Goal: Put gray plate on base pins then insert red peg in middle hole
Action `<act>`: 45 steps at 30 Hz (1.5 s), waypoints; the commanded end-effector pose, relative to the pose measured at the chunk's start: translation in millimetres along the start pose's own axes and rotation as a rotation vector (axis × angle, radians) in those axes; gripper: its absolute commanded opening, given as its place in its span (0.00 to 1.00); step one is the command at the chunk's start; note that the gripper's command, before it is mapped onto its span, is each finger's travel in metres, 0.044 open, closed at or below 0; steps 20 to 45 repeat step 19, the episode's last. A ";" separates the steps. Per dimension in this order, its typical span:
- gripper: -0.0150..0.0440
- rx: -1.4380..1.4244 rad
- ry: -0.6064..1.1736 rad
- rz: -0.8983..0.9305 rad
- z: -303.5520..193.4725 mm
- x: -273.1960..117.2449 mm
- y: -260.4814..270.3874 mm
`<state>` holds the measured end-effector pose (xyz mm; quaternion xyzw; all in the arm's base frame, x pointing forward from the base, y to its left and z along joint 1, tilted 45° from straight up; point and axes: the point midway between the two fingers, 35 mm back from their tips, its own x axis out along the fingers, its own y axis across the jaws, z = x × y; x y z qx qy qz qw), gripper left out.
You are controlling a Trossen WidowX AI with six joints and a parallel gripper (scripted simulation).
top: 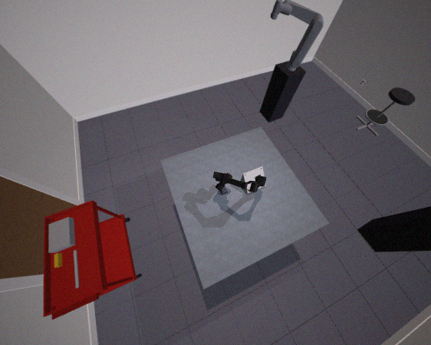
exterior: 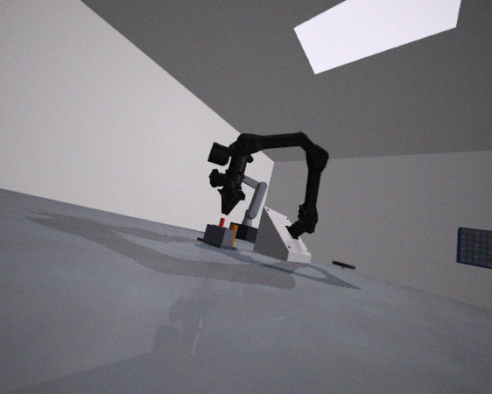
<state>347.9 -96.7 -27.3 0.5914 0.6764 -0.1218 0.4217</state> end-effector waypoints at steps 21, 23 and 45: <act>0.51 -0.002 -0.004 0.003 -2.7 -11.4 0.5; 0.51 -0.002 -0.004 0.003 -2.7 -11.4 0.5; 0.51 -0.002 -0.004 0.003 -2.7 -11.4 0.5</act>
